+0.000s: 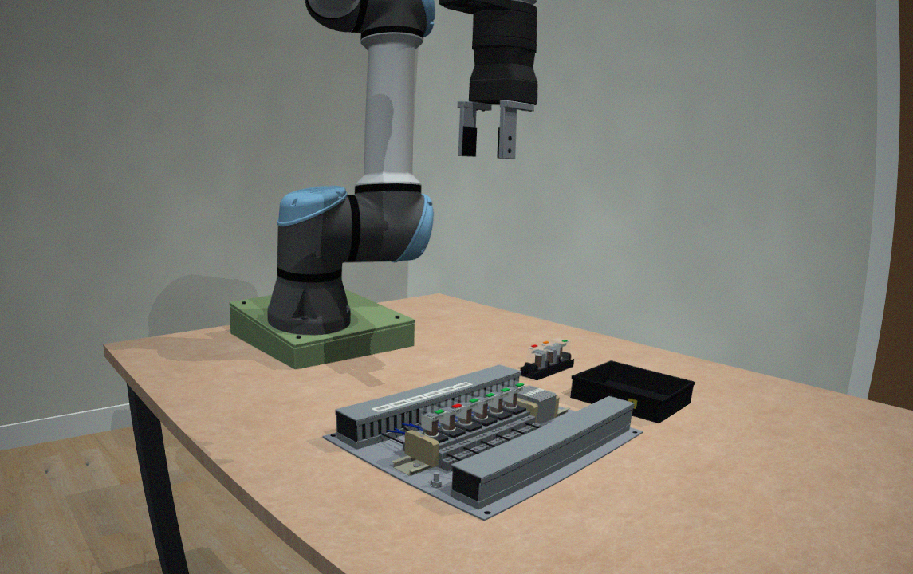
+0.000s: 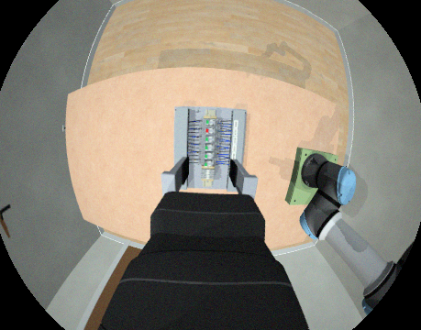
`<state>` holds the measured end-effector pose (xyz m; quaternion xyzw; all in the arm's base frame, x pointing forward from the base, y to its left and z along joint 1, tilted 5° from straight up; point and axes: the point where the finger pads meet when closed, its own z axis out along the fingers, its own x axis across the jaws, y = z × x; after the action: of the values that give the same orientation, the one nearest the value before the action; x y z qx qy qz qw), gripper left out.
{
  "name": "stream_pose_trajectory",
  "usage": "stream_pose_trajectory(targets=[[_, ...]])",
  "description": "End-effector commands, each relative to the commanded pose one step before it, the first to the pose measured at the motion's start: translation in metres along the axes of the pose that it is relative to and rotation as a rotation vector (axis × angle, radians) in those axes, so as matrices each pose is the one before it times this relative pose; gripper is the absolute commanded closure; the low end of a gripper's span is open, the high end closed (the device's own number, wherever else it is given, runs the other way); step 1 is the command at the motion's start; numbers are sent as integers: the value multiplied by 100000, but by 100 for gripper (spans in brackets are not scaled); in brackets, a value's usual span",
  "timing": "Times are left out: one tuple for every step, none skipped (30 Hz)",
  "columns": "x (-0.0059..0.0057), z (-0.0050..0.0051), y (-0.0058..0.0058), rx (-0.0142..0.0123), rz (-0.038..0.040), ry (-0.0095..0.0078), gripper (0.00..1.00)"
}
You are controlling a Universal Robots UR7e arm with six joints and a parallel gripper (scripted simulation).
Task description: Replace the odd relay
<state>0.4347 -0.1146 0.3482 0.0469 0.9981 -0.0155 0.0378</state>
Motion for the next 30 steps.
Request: stream_pose_trajectory(targets=[[-96,2579,-38,176,-11,-433,0],[0,0,0,0,0,0,0],[0,0,0,0,0,0,0],[0,0,0,0,0,0,0],[0,0,0,0,0,0,0],[0,0,0,0,0,0,0],[0,0,0,0,0,0,0],[0,0,0,0,0,0,0],[0,0,0,0,0,0,0],[0,0,0,0,0,0,0],[29,1048,11,-66,3,149,0],[-9,1196,-4,17,-1,-37,0],[-9,1196,-3,17,-1,-37,0],[-8,1196,-3,17,-1,-37,0],[-8,1196,-3,17,-1,-37,0],[0,0,0,0,0,0,0],[0,0,0,0,0,0,0],[0,0,0,0,0,0,0],[0,0,0,0,0,0,0],[0,0,0,0,0,0,0],[0,0,0,0,0,0,0],[0,0,0,0,0,0,0],[0,0,0,0,0,0,0],[0,0,0,0,0,0,0],[0,0,0,0,0,0,0],[0,0,0,0,0,0,0],[0,0,0,0,0,0,0],[30,1044,11,-65,3,144,0],[-18,1196,-7,16,-1,-36,0],[-18,1196,-7,16,-1,-36,0]])
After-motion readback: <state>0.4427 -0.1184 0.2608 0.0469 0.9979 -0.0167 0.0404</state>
